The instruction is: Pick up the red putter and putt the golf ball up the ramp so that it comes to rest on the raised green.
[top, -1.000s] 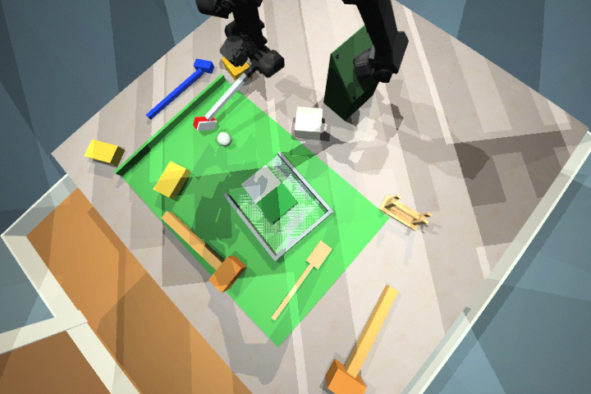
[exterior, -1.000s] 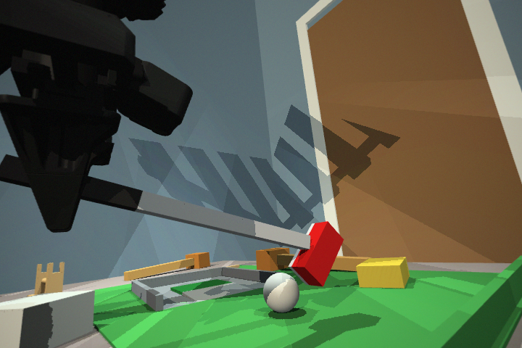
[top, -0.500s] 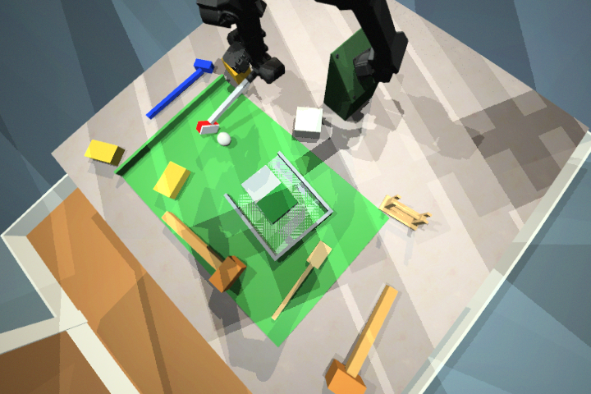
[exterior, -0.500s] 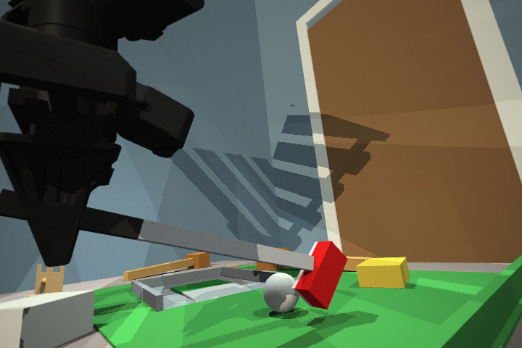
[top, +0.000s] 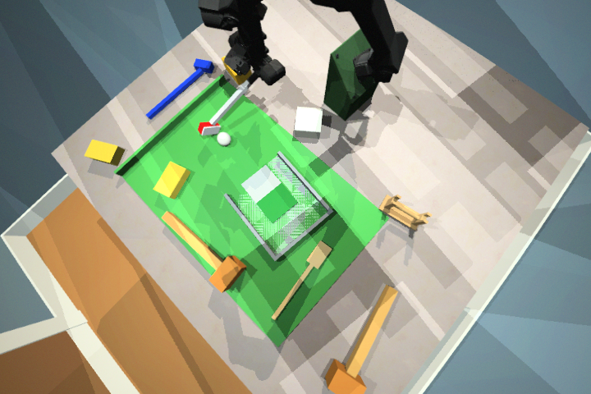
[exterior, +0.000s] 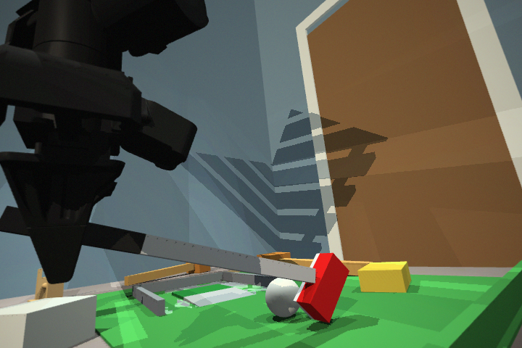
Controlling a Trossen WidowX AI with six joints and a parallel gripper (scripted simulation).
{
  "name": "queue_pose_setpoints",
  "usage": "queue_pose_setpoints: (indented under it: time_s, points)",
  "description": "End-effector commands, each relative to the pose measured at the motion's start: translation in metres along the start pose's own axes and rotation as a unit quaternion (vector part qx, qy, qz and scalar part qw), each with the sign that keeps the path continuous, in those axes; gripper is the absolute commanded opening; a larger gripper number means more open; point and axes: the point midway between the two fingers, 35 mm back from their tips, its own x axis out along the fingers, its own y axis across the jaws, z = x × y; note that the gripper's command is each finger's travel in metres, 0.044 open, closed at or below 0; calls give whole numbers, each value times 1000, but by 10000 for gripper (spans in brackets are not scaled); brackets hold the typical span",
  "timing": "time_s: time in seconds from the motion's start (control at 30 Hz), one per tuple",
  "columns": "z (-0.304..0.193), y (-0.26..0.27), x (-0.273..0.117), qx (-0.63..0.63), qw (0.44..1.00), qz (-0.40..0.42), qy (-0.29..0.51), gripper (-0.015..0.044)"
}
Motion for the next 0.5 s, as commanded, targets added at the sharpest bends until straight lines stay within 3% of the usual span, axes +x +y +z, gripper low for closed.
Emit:
queue_pose_setpoints:
  time_s: [0.0,0.47]
  points:
    - [0,-1,-1,0,1000,-1,0,0]
    - [0,-30,3,3,1000,3,-3,0]
